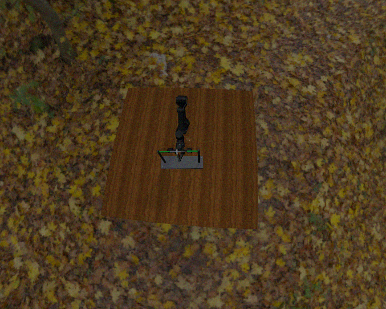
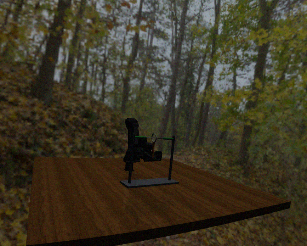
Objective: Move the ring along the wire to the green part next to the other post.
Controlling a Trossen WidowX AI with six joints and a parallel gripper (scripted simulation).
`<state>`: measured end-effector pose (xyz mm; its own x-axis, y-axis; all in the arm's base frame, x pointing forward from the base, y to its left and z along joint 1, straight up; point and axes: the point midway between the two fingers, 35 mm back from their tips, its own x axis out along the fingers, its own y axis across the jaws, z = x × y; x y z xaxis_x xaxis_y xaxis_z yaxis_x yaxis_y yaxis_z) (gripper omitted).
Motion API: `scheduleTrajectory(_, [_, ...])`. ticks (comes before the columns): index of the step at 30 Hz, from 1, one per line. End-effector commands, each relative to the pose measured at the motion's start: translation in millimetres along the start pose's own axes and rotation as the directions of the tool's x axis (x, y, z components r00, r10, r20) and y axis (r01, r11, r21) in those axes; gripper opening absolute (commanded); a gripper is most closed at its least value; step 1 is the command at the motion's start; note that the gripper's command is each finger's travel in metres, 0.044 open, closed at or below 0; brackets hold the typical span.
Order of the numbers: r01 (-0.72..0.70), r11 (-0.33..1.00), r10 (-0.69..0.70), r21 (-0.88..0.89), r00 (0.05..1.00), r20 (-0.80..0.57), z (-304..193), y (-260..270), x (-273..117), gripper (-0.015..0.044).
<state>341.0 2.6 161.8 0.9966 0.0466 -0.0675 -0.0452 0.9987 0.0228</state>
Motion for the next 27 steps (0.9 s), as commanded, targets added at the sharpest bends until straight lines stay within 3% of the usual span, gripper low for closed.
scheduleTrajectory(1, [-0.018,1.000,0.018,-0.020,1.000,0.003,0.7,2.0,0.0,-0.0150])
scheduleTrajectory(27, [-0.061,0.996,0.062,-0.070,0.998,0.004,-1.5,21.4,-1.9,-0.0150])
